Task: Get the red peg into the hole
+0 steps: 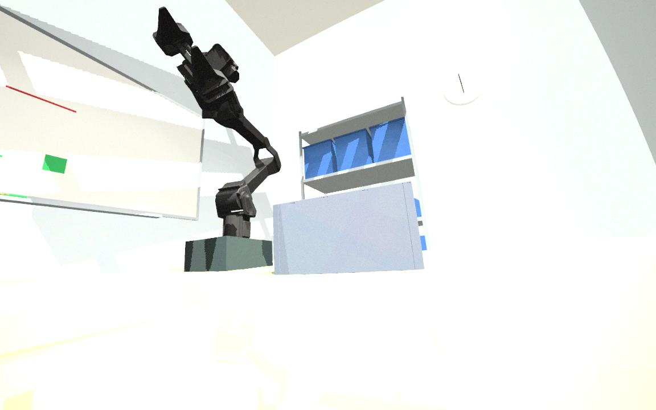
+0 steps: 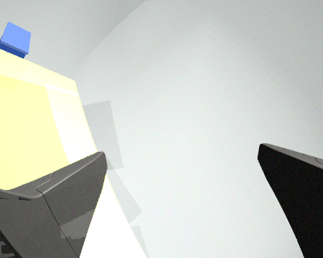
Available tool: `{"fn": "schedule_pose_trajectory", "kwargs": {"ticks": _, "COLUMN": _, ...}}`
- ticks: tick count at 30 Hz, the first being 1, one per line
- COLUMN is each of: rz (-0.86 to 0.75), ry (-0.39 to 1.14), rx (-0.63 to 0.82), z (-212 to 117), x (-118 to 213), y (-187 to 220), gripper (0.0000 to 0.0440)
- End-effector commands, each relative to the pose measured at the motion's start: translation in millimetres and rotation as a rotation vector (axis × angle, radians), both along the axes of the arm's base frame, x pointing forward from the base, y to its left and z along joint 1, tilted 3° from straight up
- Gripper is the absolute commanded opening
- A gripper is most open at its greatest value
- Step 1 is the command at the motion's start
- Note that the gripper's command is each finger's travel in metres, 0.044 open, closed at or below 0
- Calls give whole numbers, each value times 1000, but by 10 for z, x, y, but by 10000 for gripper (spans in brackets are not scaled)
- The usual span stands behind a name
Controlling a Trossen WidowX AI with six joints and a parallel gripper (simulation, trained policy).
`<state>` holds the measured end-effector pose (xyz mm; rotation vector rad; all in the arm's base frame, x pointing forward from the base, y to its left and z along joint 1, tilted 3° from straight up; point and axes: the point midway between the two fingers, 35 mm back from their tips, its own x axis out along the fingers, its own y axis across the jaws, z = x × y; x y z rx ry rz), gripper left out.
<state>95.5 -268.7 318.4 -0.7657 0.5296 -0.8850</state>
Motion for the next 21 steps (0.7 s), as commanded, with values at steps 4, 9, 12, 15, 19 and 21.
{"fn": "schedule_pose_trajectory", "kwargs": {"ticks": 4, "rz": 17, "ry": -63, "rx": 193, "z": -215, "x": 246, "y": -9, "gripper": 440}}
{"fn": "schedule_pose_trajectory", "kwargs": {"ticks": 9, "rz": 29, "ry": -96, "rx": 357, "z": -403, "x": 475, "y": 56, "gripper": 440}}
{"fn": "schedule_pose_trajectory", "kwargs": {"ticks": 12, "rz": 32, "ry": -107, "rx": 458, "z": -519, "x": 614, "y": 123, "gripper": 440}}
{"fn": "schedule_pose_trajectory", "kwargs": {"ticks": 15, "rz": 31, "ry": -110, "rx": 558, "z": -636, "x": 753, "y": 212, "gripper": 440}}
{"fn": "schedule_pose_trajectory", "kwargs": {"ticks": 19, "rz": 23, "ry": -104, "rx": 691, "z": -792, "x": 930, "y": 366, "gripper": 440}}
{"fn": "schedule_pose_trajectory", "kwargs": {"ticks": 21, "rz": 15, "ry": -96, "rx": 757, "z": -870, "x": 1015, "y": 458, "gripper": 440}}
